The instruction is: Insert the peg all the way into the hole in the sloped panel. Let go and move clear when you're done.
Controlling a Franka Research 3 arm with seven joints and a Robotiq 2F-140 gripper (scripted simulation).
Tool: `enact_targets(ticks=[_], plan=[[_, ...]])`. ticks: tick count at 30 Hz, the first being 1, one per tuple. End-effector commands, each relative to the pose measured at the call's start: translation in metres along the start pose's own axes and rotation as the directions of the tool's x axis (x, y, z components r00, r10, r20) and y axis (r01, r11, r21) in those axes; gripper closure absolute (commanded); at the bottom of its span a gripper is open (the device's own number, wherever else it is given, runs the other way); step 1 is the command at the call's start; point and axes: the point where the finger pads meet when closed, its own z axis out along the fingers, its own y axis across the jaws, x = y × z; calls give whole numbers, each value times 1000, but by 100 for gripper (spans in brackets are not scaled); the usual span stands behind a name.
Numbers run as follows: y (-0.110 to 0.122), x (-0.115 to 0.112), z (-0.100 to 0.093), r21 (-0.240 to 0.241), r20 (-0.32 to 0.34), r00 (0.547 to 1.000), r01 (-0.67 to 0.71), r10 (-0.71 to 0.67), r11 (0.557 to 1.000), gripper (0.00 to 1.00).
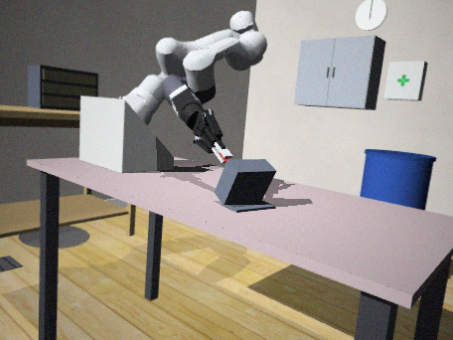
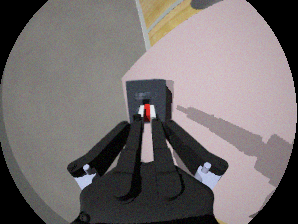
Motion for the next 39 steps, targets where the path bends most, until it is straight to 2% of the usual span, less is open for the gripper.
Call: enact_targets(ticks=[1, 15, 39], plan=[[-2, 2, -1, 63, -34, 999, 3, -1, 998, 100], [-2, 2, 1, 63, -34, 999, 3, -1, 998, 100], [-1, 2, 26, 63, -34, 999, 3, -1, 998, 100]])
